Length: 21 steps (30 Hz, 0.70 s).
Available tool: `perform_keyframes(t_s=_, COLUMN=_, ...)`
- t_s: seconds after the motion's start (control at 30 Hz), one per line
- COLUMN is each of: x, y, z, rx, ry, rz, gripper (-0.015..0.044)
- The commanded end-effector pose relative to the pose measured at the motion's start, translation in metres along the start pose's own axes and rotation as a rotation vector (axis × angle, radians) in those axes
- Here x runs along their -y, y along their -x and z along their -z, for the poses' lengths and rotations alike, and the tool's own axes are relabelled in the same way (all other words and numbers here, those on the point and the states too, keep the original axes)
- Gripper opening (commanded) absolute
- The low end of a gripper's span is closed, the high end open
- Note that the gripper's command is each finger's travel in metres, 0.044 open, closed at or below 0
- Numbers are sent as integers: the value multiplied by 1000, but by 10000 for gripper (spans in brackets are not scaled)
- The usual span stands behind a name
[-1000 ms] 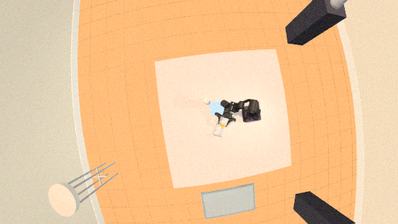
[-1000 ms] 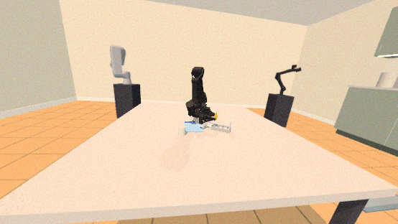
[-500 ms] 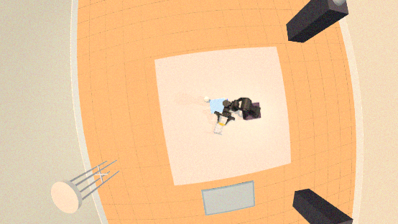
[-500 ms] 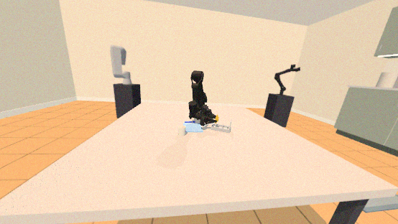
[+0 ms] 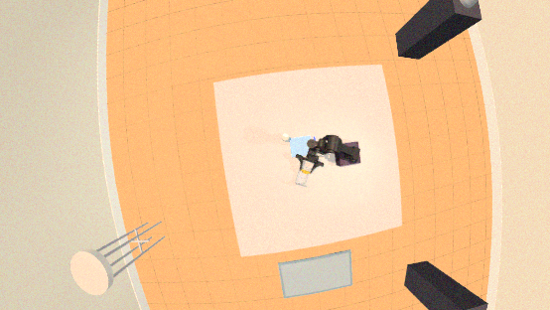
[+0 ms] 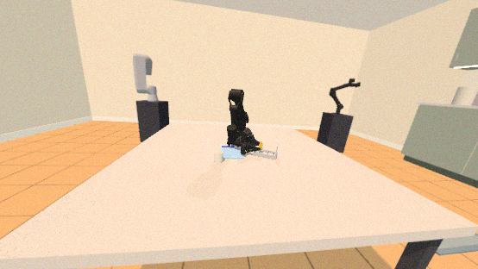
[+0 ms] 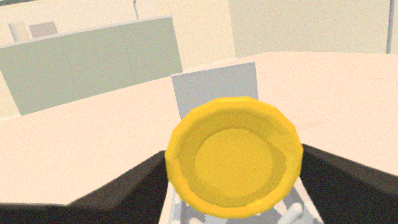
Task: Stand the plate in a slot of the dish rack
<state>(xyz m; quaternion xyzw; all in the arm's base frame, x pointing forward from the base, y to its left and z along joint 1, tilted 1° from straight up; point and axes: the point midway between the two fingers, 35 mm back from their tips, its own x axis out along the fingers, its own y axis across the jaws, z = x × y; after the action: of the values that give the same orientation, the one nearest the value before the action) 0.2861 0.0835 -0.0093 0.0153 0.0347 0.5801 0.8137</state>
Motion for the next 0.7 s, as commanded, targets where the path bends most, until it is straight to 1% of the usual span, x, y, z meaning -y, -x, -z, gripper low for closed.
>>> perform_keyframes(t_s=0.0, x=0, y=0, z=-1, rx=0, ry=0, rz=0, gripper=0)
perform_keyframes(t_s=0.17, x=0, y=0, z=-1, rx=0, ry=0, rz=0, gripper=0)
perform_keyframes(t_s=0.67, x=0, y=0, z=0, rx=0, ry=0, rz=0, gripper=394)
